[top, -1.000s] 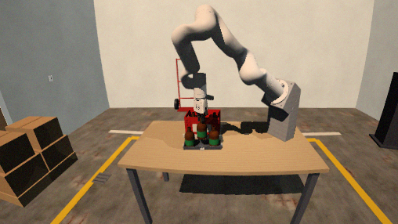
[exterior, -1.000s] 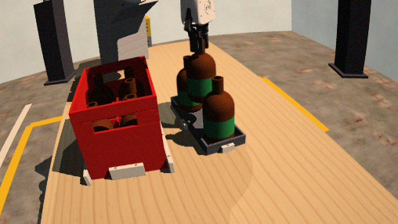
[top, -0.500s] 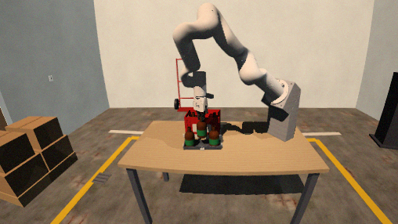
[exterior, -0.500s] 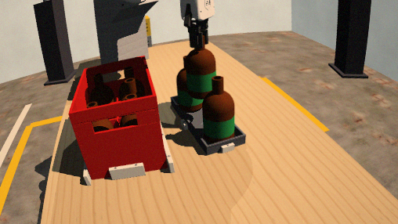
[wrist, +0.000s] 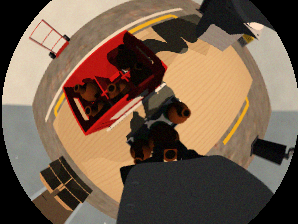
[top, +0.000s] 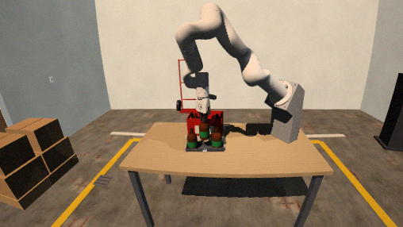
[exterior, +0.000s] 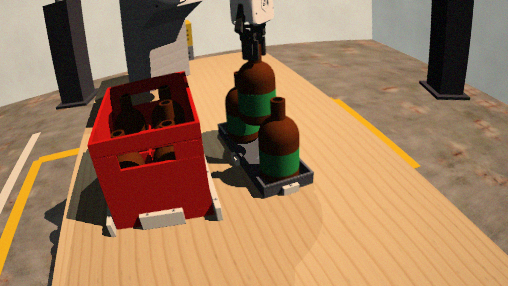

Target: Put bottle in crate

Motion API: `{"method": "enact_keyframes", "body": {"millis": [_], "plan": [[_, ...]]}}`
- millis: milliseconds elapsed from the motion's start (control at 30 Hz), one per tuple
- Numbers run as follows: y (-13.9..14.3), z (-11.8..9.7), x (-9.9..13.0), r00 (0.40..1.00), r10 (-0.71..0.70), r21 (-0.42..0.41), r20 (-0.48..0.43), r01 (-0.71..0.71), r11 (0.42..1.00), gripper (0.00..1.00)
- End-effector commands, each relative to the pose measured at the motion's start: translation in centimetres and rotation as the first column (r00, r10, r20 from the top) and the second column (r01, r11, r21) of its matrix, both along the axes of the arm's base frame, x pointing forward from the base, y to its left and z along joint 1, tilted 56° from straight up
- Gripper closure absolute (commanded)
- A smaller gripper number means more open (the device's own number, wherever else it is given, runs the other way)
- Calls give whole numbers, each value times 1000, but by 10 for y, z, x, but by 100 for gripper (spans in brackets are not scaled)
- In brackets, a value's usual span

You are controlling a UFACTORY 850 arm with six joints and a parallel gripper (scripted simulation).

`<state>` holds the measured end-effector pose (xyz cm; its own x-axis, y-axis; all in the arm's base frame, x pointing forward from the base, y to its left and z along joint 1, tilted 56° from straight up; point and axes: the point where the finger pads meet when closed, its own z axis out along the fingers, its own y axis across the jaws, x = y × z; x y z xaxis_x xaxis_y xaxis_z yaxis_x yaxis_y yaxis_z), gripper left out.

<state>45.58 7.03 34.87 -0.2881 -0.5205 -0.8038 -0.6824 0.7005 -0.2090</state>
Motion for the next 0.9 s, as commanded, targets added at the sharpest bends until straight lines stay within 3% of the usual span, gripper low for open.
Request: {"method": "enact_keyframes", "body": {"millis": [0,867], "plan": [[0,0,0,1000,0,0,1,0,1000,100],[-5,6,-6,1000,0,0,1,0,1000,100]]}}
